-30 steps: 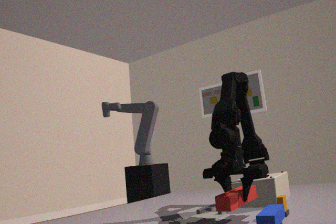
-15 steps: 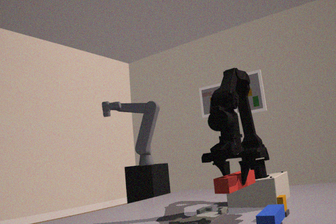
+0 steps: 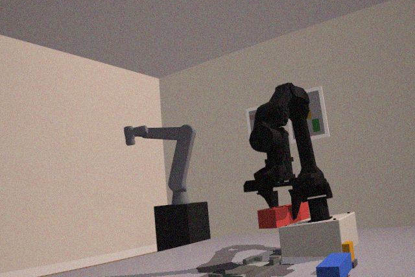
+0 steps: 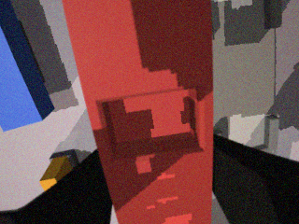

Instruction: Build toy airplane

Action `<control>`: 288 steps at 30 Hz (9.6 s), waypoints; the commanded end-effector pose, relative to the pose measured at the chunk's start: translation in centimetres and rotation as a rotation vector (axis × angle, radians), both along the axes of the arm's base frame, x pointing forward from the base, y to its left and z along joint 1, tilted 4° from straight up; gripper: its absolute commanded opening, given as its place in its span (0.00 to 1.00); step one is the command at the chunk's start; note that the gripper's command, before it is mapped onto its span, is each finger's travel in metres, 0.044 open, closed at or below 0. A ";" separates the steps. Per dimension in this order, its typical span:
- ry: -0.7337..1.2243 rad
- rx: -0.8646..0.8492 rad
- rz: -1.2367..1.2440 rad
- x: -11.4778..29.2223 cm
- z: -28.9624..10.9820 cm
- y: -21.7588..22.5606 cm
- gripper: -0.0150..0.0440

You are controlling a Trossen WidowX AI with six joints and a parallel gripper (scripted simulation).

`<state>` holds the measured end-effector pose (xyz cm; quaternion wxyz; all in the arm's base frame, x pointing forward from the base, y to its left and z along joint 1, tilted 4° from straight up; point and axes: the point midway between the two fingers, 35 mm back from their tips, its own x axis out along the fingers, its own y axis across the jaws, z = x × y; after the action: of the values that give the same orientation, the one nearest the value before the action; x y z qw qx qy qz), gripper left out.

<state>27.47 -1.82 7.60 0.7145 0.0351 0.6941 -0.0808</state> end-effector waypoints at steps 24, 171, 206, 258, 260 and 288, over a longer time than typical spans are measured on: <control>0.007 0.014 0.034 0.1 -2.7 -7.0 0.25; 0.005 0.010 0.125 7.6 -2.1 11.9 1.00; 0.005 0.009 0.125 7.8 -10.2 11.5 1.00; 0.005 0.010 0.125 8.2 -3.9 12.0 0.25; 0.005 0.010 0.125 8.2 -3.3 12.0 0.25; 0.016 0.005 0.304 7.8 0.9 8.7 0.25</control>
<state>35.39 7.48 8.48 0.7127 -0.0572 0.6990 0.0158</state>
